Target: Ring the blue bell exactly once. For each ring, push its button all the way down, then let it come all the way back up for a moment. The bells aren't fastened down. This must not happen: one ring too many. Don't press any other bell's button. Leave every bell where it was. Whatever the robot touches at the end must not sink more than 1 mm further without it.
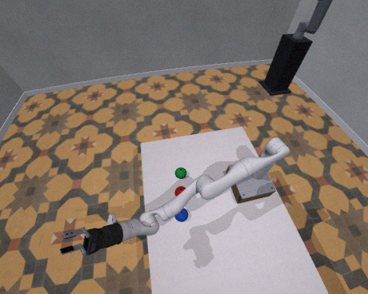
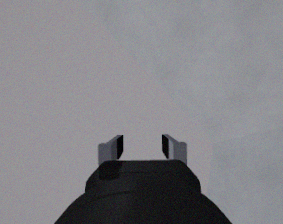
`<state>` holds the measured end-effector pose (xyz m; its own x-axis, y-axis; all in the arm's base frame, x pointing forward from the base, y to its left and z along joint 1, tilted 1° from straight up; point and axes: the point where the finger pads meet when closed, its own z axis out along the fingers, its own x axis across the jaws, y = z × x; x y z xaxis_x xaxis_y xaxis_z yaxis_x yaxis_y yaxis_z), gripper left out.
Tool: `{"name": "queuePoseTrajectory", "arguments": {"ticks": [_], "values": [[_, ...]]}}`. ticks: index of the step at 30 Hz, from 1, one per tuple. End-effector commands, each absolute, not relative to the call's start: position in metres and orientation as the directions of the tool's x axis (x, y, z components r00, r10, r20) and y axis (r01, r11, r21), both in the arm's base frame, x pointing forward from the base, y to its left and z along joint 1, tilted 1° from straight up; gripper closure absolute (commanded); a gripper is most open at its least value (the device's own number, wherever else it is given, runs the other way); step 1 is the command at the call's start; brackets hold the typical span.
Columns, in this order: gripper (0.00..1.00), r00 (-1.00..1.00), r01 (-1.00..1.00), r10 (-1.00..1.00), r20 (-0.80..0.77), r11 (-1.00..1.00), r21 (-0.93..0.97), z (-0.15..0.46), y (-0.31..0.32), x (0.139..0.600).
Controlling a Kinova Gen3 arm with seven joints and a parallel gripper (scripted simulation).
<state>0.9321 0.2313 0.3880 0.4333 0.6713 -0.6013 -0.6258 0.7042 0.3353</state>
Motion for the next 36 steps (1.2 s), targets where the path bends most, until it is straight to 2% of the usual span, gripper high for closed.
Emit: {"name": "queuePoseTrajectory", "arguments": {"ticks": [1, 23, 36], "values": [[0.00, 0.436, -0.627, 0.672, -0.599, 0.704, 0.334, 0.391, 0.231, 0.932], [0.00, 0.435, -0.630, 0.666, -0.606, 0.706, 0.324, 0.391, 0.236, 0.931], [0.00, 0.425, -0.683, 0.556, -0.714, 0.715, 0.150, 0.387, 0.320, 0.908]]}}
